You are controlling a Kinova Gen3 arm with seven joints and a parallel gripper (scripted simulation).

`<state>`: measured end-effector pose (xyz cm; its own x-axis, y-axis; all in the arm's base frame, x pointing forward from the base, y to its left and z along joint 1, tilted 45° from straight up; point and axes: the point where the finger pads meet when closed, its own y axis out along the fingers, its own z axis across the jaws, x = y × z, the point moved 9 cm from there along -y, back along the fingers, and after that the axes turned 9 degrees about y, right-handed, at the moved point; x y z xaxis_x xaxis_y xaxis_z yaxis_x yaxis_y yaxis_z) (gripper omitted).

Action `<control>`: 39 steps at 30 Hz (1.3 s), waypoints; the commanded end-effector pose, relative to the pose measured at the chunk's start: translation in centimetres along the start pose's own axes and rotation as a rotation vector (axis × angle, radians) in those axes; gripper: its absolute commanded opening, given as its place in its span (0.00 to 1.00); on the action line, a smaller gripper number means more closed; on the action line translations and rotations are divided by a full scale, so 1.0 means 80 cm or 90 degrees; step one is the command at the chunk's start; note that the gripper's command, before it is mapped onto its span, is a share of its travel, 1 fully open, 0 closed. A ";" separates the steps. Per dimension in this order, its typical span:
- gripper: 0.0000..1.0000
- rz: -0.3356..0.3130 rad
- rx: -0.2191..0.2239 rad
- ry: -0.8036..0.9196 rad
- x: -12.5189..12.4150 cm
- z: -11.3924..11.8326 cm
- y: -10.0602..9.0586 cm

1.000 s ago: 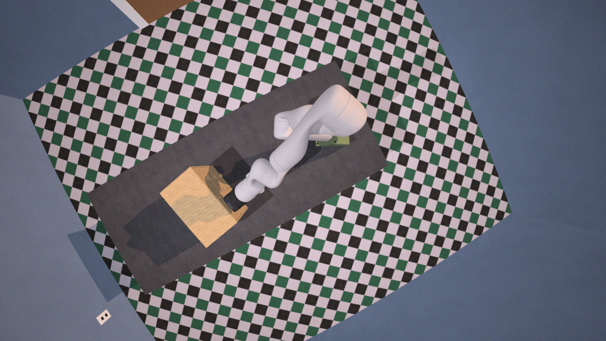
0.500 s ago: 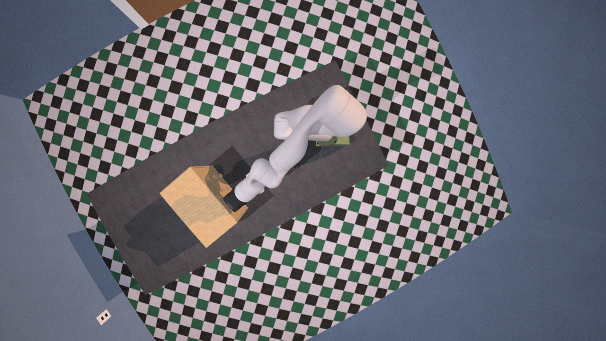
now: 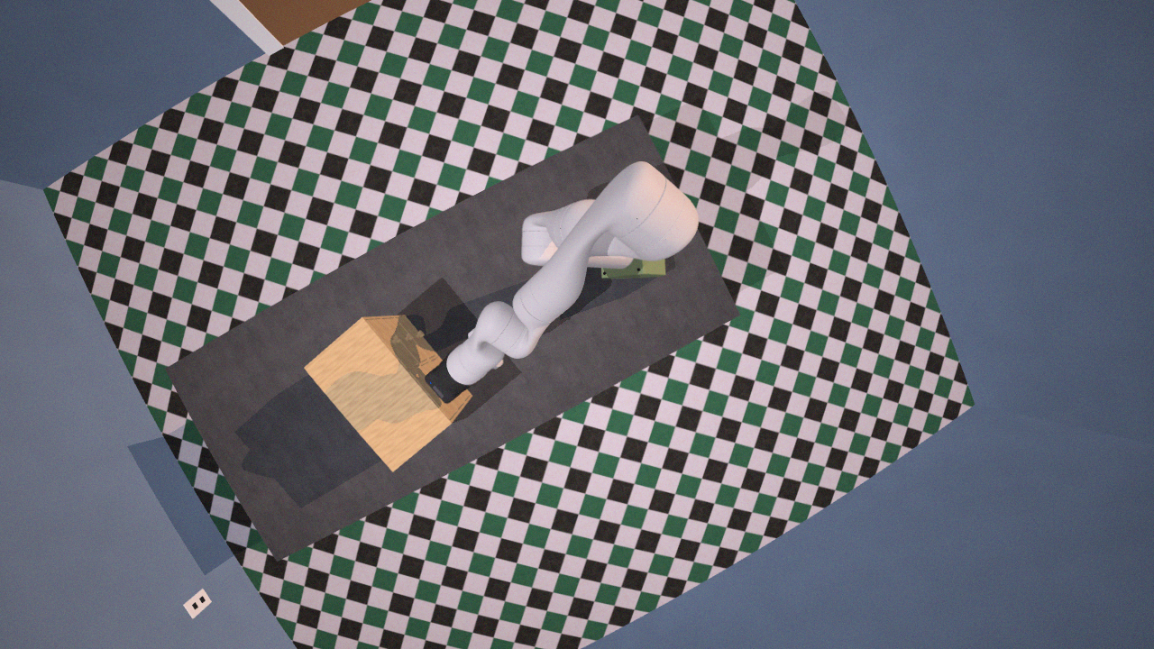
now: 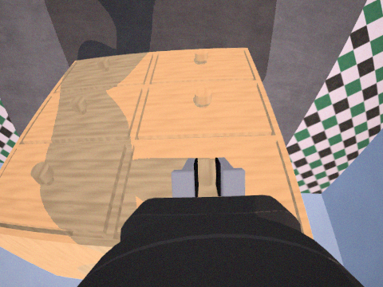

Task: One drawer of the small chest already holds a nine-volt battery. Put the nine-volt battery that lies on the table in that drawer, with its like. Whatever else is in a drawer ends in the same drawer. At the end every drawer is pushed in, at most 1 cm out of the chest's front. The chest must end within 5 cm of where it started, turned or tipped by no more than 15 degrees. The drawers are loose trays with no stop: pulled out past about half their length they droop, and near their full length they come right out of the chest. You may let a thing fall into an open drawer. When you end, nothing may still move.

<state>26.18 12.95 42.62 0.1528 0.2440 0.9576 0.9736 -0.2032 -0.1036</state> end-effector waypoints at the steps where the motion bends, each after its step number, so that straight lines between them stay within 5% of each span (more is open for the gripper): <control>1: 0.37 0.000 0.000 0.000 0.000 0.000 0.000; 4: 0.37 0.000 0.000 0.000 0.000 0.000 0.000; 17: 0.67 0.000 0.000 0.000 0.000 0.000 0.000; 39: 0.67 0.000 0.000 0.000 -0.009 -0.001 -0.010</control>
<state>25.64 12.71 42.14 0.1567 0.2392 0.9582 0.9724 -0.2072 -0.1073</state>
